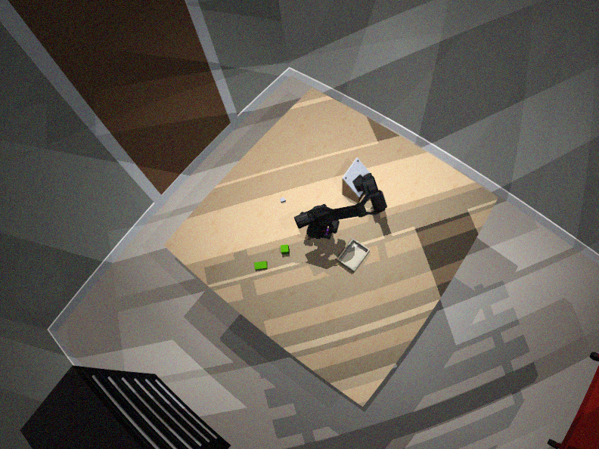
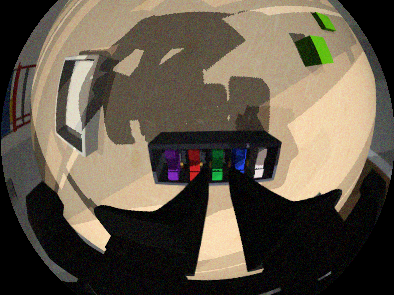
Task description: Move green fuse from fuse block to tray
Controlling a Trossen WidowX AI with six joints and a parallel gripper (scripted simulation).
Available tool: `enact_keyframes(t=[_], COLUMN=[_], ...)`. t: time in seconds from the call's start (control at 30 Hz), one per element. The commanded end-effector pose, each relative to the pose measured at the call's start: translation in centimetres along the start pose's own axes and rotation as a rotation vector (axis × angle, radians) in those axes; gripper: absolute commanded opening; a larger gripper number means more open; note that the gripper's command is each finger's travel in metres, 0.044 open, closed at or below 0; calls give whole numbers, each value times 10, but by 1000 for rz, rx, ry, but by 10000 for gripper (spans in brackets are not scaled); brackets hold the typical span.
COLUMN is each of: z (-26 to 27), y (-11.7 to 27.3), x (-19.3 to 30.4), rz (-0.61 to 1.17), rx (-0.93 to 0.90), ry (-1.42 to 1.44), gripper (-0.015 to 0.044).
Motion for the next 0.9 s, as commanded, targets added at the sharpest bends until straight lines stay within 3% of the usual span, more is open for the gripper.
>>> enact_keyframes(t=[0.0,0.87], z=[-1,-2], y=[-8,-19], x=[2,2], rz=[6,6], rx=[-10,-10], ry=[-10,-10], gripper=[74,74])
Point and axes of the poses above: the point midway between the two fingers, 35 mm back from their tips, its own y axis back along the fingers, its own z axis across the jaws, x = y × z, the point moved 8 cm from there along y, back along the fingers, and after that the axes turned 6 degrees about -y, right-handed, at the moved point
